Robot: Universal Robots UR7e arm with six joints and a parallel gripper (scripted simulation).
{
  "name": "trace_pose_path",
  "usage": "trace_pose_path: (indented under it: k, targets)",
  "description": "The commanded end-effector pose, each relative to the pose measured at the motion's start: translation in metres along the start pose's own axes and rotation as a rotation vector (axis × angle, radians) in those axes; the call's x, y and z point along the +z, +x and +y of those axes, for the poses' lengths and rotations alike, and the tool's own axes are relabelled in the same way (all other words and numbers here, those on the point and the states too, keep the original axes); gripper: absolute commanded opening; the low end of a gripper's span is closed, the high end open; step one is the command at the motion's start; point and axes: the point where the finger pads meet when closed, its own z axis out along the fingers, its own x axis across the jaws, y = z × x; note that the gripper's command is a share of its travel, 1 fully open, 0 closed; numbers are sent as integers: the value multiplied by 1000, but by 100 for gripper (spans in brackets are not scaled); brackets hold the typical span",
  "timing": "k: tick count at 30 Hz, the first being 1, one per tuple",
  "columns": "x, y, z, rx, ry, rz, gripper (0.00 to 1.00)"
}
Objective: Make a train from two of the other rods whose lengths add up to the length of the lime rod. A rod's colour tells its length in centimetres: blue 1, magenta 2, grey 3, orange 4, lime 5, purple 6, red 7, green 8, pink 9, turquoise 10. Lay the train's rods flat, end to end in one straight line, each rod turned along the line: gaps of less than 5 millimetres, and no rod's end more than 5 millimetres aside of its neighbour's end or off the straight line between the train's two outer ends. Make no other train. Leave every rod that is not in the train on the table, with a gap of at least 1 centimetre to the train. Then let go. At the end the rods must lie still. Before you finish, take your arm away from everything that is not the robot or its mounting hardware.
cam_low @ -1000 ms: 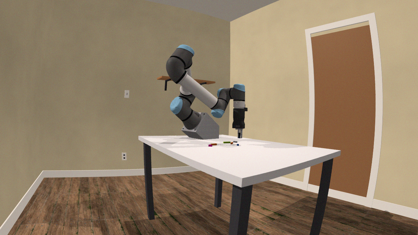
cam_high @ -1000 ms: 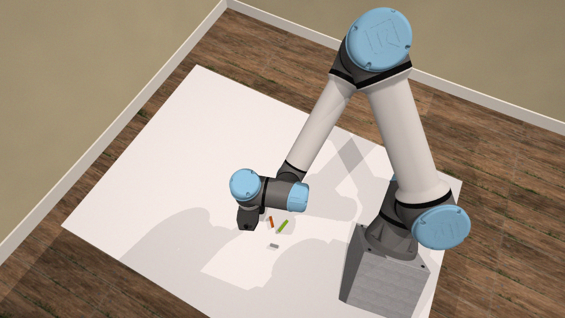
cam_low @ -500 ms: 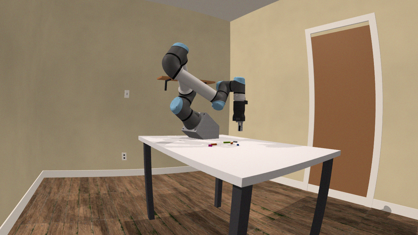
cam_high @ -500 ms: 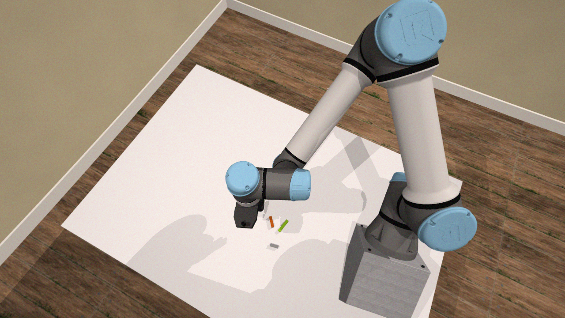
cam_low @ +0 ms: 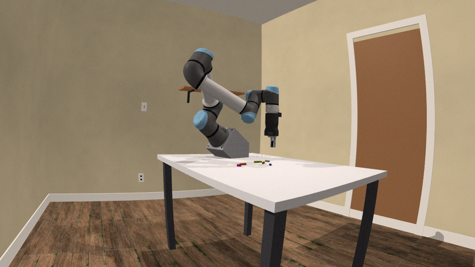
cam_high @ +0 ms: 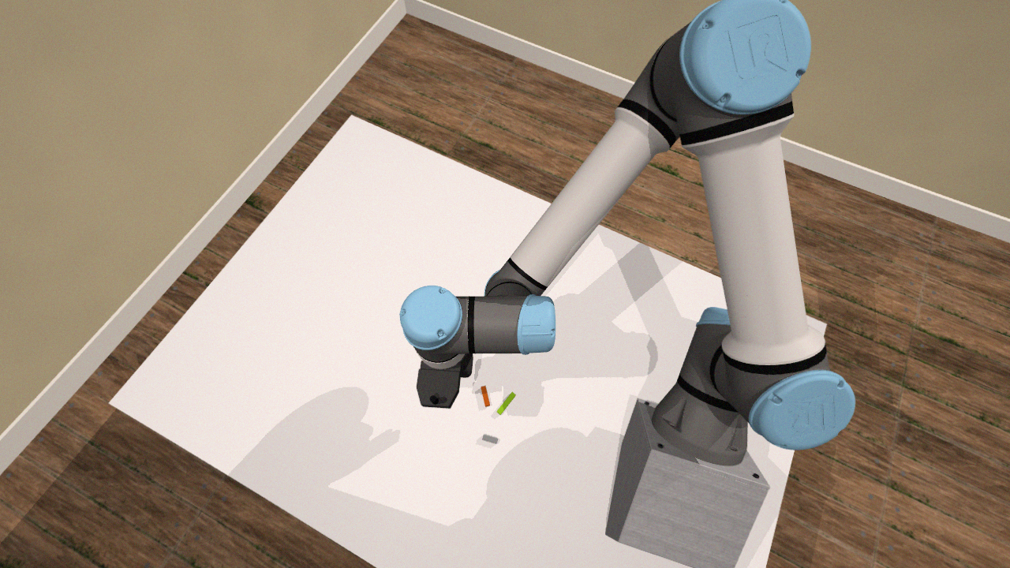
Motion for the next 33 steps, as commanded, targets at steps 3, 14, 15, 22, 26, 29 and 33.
trace_pose_path:
  k: [3, 14, 15, 22, 26, 29, 33]
  targets:
    - [-2, 1, 2, 6, -2, 5, 24]
    - [-5, -17, 31, 102, 3, 6, 24]
    - [-5, -21, 37, 122, 4, 6, 24]
    - [-7, -48, 69, 244, 9, 7, 24]
    - [-7, -76, 95, 361, 11, 7, 24]
    - [-7, -99, 112, 451, 11, 6, 24]
    - [-6, -129, 129, 565, 9, 6, 24]
